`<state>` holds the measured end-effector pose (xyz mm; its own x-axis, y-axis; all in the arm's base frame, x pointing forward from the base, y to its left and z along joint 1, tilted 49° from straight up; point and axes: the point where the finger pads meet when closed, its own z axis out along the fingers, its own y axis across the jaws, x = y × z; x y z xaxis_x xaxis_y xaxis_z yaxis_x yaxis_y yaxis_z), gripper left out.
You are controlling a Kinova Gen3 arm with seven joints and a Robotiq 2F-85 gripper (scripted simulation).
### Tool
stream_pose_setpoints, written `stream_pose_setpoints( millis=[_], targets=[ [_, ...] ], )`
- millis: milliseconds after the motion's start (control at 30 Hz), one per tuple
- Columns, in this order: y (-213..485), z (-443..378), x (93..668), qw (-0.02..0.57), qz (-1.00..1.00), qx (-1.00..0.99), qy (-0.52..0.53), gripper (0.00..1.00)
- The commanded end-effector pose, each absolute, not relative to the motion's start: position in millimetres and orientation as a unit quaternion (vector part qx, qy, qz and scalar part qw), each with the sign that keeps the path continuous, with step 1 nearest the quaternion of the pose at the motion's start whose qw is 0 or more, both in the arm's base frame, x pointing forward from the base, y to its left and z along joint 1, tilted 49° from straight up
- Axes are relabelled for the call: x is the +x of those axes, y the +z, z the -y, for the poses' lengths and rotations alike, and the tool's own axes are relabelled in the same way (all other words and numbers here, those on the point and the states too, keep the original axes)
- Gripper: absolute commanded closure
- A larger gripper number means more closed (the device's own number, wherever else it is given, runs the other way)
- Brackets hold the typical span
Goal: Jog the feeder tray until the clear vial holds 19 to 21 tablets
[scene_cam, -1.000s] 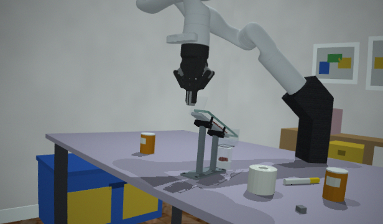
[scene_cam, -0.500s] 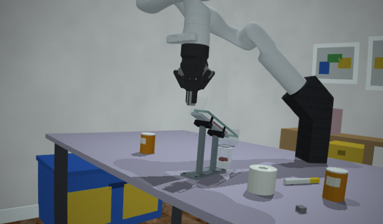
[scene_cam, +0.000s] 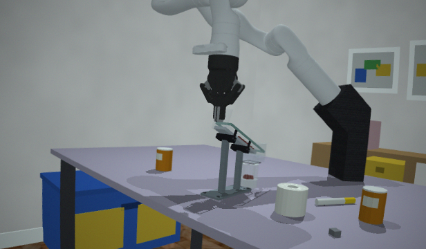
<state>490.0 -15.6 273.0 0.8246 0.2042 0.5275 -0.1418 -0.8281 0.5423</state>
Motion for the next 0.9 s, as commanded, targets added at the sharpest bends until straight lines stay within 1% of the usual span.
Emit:
stream_pose_setpoints(
  millis=[0, 333, 600, 867],
  targets=[
    [263.0, 23.2, 481.1, 0.296, -0.020, 0.910, 0.290, 1.00],
    [268.0, 20.5, 484.8, 0.296, -0.020, 0.910, 0.290, 1.00],
    [293.5, 6.6, 503.4, 0.296, -0.020, 0.910, 0.290, 1.00],
    [294.1, 6.2, 503.9, 0.296, -0.020, 0.910, 0.290, 1.00]
  ],
)
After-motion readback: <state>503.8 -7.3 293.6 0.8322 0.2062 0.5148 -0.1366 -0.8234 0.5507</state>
